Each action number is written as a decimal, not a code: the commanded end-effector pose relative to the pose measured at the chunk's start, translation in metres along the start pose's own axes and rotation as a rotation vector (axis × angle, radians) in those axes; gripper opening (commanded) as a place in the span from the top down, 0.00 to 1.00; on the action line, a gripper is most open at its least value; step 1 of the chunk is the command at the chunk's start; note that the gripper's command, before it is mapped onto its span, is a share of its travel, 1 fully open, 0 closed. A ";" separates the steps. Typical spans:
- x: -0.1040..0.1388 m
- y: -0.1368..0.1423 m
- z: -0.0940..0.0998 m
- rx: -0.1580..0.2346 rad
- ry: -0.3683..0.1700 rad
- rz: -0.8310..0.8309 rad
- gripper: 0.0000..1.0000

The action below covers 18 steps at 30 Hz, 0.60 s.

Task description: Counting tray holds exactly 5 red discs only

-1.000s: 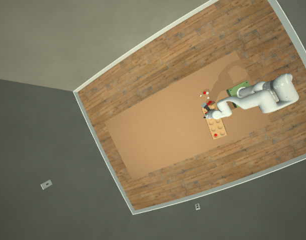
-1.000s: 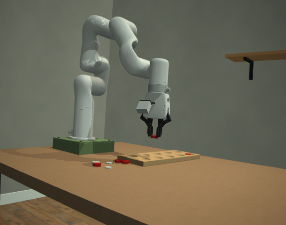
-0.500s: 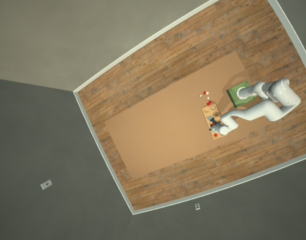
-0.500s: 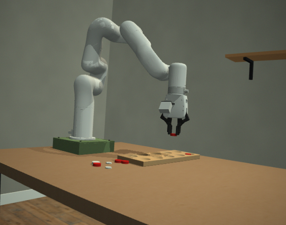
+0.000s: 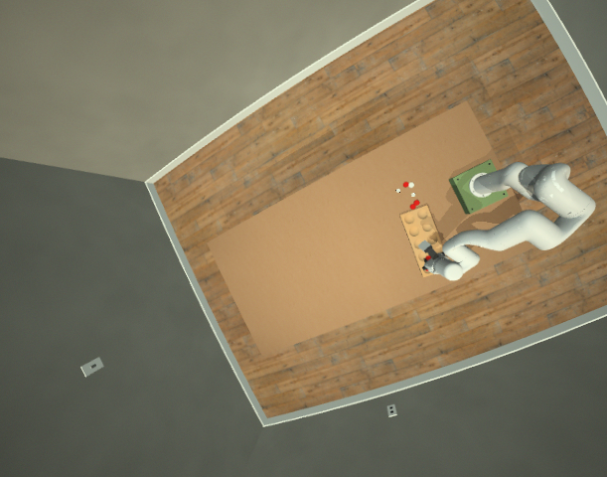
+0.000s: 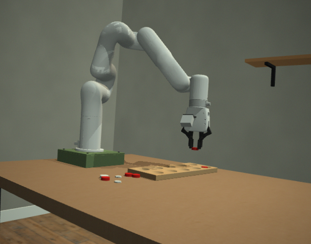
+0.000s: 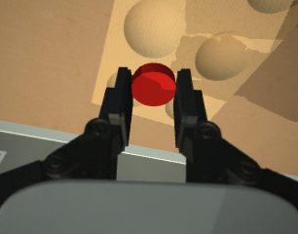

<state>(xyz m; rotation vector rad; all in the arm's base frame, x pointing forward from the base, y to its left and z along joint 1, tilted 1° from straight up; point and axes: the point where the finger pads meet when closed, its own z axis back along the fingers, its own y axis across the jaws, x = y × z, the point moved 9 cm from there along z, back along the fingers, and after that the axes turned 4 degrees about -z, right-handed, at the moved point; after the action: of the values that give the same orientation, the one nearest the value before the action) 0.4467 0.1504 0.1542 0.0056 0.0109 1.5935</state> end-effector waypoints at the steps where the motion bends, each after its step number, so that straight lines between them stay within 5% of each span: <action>1: 0.001 0.000 -0.035 -0.002 -0.001 0.001 1.00; 5: 0.002 0.001 -0.064 -0.002 -0.001 0.001 1.00; 18: 0.002 0.001 -0.072 -0.002 -0.001 0.001 1.00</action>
<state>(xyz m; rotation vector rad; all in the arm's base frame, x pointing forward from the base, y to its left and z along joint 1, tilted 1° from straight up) 0.4444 0.1517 0.0850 0.0055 0.0109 1.5942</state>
